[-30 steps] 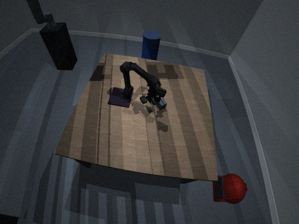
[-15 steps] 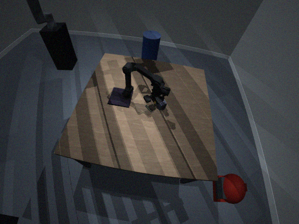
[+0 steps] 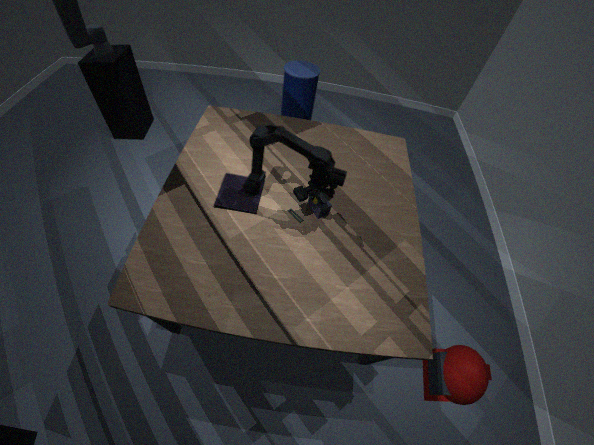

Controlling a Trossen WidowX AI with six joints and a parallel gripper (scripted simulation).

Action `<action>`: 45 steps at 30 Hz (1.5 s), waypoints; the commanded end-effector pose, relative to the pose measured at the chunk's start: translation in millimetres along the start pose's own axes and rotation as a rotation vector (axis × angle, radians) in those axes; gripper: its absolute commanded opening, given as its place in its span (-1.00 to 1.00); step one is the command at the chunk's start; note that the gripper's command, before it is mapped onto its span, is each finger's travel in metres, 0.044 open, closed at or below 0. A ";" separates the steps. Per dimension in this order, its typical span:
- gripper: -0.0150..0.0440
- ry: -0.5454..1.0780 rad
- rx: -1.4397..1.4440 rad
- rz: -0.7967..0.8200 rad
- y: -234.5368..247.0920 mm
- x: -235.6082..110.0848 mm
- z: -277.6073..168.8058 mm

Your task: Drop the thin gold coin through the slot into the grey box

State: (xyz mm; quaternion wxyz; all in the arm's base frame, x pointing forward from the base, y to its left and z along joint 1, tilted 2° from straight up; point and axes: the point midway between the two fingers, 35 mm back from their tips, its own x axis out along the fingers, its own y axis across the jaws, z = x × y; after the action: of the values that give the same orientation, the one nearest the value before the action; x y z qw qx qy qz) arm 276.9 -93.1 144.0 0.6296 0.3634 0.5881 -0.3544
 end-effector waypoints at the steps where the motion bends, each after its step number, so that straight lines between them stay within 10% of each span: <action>1: -0.49 -0.003 0.002 -0.003 9.7 -0.4 0.1; 45: -0.49 0.001 -0.003 0.004 48.9 2.3 -5.2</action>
State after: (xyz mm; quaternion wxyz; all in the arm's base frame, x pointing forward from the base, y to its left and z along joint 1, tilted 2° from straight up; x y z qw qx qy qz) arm 317.9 -64.7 143.8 0.6309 0.3641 0.5876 -0.3523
